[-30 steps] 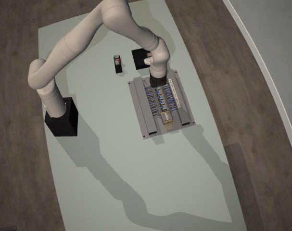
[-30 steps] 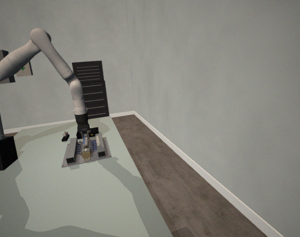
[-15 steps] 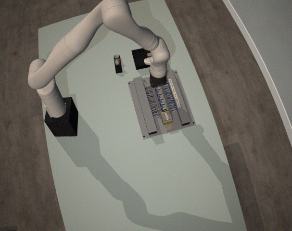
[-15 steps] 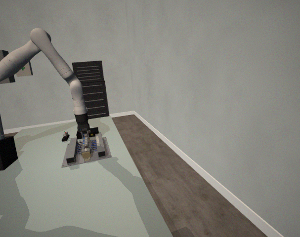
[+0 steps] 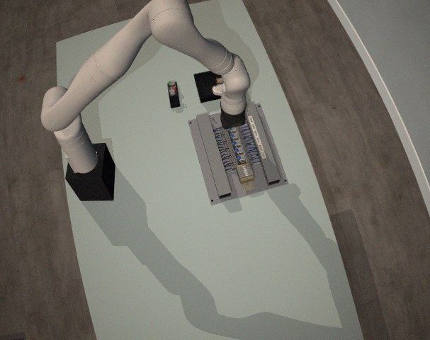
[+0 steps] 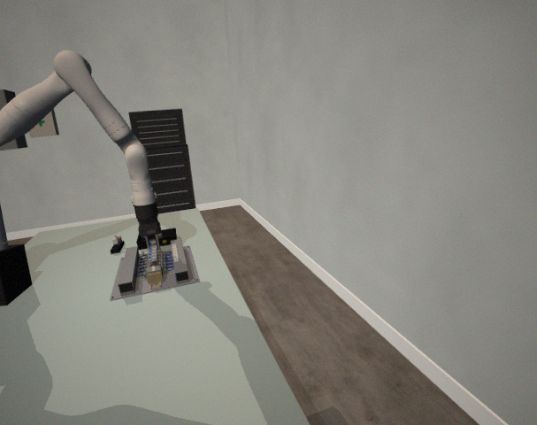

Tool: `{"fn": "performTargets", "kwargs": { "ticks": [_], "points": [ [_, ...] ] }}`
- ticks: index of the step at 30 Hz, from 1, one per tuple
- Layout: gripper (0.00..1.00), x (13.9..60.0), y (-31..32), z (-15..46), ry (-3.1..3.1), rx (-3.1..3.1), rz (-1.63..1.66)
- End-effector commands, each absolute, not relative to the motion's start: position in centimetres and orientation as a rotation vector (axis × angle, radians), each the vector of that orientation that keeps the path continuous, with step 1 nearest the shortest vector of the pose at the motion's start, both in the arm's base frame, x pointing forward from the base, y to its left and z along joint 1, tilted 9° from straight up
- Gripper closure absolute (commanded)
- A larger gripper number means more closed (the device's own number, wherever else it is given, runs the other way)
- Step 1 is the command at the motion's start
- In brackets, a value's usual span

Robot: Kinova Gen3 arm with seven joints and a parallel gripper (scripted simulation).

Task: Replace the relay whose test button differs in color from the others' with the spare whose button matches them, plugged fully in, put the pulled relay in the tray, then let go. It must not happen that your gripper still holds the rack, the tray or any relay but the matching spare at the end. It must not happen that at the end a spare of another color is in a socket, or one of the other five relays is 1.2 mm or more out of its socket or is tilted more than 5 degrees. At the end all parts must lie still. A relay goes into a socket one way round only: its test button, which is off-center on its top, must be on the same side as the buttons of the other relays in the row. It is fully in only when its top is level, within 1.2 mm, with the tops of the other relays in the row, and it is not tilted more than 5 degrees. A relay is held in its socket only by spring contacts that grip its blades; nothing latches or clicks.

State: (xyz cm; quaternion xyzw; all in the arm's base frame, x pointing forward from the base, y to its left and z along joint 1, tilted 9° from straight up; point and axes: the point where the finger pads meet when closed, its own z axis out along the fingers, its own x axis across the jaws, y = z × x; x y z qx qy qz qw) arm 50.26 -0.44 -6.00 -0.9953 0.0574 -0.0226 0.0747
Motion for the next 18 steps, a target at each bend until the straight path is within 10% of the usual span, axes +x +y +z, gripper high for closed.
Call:
{"fn": "performTargets", "kwargs": {
  "ticks": [1, 18],
  "points": [
    [1.0, 50.33, -0.46, -5.95, 0.172, -2.987, -0.071],
    [1.0, 50.35, -0.43, -6.16, 0.172, -2.987, -0.071]
  ]
}}
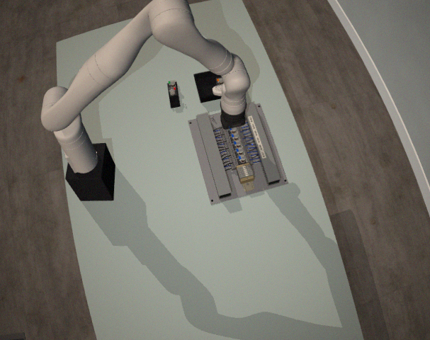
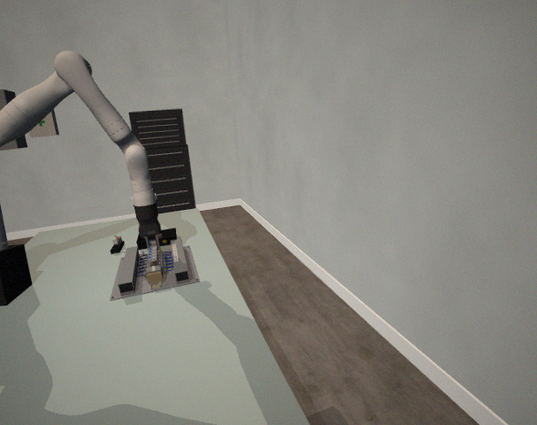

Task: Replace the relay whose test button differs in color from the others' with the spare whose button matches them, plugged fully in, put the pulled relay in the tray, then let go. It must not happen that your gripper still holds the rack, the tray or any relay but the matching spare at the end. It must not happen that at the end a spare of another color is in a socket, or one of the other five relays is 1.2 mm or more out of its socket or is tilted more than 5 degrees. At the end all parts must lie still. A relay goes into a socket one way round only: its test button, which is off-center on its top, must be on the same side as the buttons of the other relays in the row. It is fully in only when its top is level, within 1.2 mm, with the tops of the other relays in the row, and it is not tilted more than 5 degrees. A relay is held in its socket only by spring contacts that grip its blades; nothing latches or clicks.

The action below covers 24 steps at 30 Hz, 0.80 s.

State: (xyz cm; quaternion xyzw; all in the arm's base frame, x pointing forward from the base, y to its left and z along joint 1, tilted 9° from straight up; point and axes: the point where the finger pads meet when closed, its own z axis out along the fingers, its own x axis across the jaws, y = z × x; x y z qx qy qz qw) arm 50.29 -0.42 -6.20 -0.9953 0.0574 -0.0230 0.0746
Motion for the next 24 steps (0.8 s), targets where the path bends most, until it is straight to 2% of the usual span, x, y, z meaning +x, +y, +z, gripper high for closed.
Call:
{"fn": "performTargets", "kwargs": {
  "ticks": [1, 24],
  "points": [
    [1.0, 50.35, -0.43, -6.18, 0.172, -2.987, -0.071],
    [1.0, 50.38, -0.4, -6.44, 0.172, -2.987, -0.071]
  ]
}}
